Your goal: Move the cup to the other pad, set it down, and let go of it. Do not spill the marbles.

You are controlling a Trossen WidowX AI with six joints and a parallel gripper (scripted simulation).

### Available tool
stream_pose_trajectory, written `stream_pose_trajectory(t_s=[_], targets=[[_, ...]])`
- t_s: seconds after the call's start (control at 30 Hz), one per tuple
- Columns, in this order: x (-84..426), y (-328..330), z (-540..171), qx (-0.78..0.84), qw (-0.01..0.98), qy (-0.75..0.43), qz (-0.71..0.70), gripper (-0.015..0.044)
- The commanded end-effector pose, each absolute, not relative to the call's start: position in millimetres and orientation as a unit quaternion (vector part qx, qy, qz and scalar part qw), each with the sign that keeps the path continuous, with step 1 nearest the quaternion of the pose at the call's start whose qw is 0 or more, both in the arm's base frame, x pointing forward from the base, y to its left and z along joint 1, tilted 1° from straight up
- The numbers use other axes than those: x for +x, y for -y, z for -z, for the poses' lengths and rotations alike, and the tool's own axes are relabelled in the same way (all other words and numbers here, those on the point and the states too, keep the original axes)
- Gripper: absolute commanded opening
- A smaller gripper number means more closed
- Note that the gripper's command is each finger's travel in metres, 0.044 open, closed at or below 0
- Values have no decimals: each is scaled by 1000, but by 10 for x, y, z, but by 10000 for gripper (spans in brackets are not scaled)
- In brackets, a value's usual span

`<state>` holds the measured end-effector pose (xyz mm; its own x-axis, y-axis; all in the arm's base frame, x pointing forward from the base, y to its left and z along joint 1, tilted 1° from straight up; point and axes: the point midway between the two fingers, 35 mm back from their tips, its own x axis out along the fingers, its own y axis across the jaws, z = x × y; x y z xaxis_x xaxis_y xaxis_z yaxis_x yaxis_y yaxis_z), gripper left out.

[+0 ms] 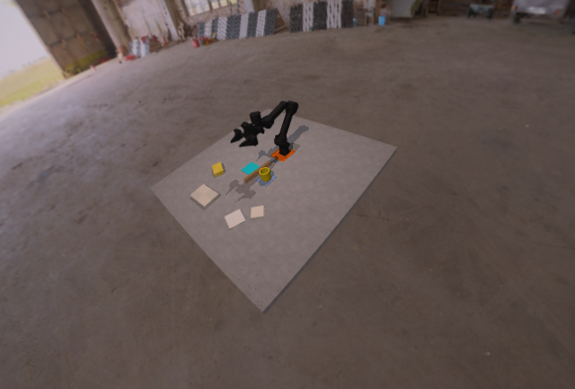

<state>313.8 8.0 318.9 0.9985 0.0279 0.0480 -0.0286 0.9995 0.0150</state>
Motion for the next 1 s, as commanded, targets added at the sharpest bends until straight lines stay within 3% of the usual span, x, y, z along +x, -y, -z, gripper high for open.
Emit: stream_pose_trajectory(t_s=[0.0, 0.13, 0.27, 0.43, 0.57, 0.97], targets=[[3151, -89, -3164, 15, 1000, 16, -15, 374], [3308, -268, -2635, 157, 976, -150, -17, 269], [3227, -473, -2034, 300, 890, -340, 49, 167], [2793, -646, -1515, 402, 722, -517, 223, 167], [2401, -693, -1385, 414, 597, -576, 375, 167], [2404, -708, -1368, 414, 591, -577, 383, 167]])
